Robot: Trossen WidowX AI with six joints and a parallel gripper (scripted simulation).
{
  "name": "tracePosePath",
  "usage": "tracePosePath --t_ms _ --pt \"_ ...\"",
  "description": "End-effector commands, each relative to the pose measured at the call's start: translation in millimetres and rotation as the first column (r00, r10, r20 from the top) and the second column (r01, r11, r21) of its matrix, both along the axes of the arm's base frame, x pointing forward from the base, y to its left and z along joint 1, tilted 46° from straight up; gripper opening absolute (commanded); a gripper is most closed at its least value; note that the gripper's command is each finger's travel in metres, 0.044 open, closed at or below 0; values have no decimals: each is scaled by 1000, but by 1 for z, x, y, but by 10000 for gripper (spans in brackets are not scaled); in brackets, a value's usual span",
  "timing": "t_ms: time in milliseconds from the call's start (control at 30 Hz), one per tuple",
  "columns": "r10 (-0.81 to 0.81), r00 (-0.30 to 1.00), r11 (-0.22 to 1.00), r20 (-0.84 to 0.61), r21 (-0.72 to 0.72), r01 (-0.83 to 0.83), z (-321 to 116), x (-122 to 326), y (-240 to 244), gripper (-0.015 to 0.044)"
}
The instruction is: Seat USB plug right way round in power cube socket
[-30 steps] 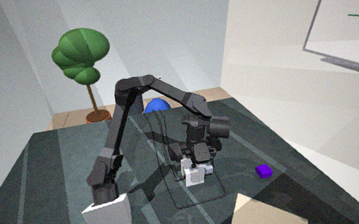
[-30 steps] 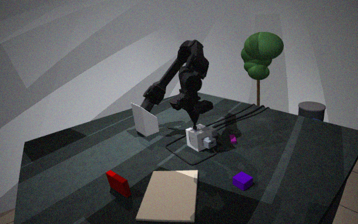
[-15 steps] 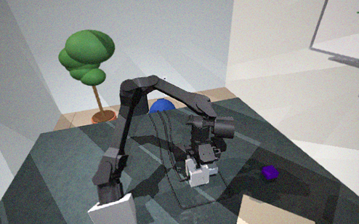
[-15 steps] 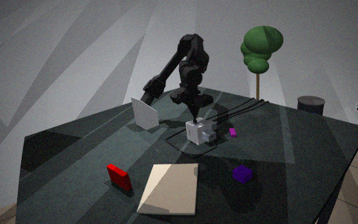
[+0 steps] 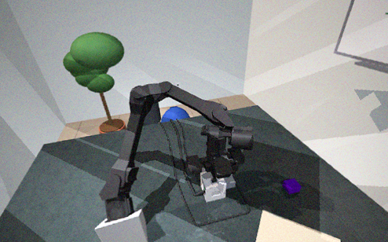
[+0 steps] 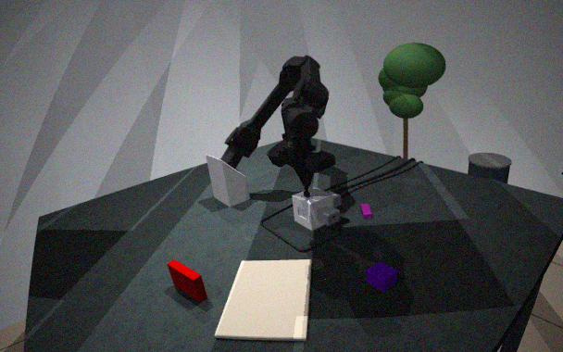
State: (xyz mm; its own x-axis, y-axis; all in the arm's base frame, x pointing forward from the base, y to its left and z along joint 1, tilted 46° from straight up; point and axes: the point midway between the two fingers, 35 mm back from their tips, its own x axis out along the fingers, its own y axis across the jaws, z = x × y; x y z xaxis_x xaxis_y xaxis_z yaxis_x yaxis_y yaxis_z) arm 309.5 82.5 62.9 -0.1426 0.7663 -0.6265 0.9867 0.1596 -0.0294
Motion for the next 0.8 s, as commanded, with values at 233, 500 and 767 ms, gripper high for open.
tracePosePath --t_ms 233,500,767 --pt "-2 1000 1000 -2 3 2 -1 0 2 0" --pt "-2 1000 1000 -2 3 2 -2 0 2 0" --pt "-2 1000 1000 -2 3 2 -2 -1 3 0"
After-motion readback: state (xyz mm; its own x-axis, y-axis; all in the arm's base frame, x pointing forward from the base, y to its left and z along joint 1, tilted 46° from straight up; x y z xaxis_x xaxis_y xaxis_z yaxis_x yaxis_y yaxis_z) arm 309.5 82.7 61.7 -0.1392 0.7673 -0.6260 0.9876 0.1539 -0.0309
